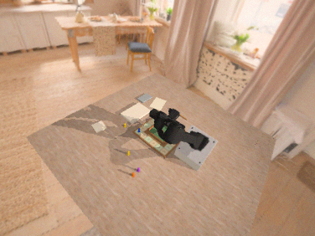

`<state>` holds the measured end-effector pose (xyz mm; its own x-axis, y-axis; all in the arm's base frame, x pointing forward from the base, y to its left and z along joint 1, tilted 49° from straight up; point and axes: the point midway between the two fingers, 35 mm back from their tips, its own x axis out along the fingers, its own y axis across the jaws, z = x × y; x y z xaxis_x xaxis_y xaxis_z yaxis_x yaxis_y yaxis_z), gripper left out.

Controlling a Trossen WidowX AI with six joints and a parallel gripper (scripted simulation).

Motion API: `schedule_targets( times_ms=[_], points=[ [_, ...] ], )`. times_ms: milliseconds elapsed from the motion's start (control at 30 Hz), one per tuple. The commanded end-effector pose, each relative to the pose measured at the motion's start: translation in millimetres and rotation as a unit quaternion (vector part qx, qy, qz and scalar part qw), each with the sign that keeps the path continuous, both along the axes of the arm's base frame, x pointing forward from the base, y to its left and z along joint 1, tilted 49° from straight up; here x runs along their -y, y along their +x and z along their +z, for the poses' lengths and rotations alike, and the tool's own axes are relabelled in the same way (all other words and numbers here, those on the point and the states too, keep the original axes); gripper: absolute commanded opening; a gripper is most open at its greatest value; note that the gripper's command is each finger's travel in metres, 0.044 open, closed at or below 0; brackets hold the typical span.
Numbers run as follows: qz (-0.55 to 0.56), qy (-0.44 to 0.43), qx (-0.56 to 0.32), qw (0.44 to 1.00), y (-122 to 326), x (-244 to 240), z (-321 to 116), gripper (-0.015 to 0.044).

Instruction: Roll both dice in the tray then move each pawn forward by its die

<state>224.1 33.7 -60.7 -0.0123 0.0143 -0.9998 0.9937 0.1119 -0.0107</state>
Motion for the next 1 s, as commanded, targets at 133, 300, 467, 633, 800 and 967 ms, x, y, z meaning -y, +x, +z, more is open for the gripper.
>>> schedule_targets(
  times_ms=[133,300,467,633,800,967],
  points=[
    [-0.005,-0.011,0.011,1.000,14.9,6.2,49.1,0.0000],
    [-0.005,-0.011,0.011,1.000,10.7,6.5,47.1,0.0000],
    [-0.005,-0.011,0.011,1.000,12.6,6.2,48.3,0.0000],
    [-0.008,-0.009,0.010,1.000,11.8,5.7,46.7,0.0000],
    [-0.008,-0.009,0.010,1.000,11.8,5.7,46.7,0.0000],
    [-0.008,-0.009,0.010,1.000,11.8,5.7,46.7,0.0131]
  ],
)
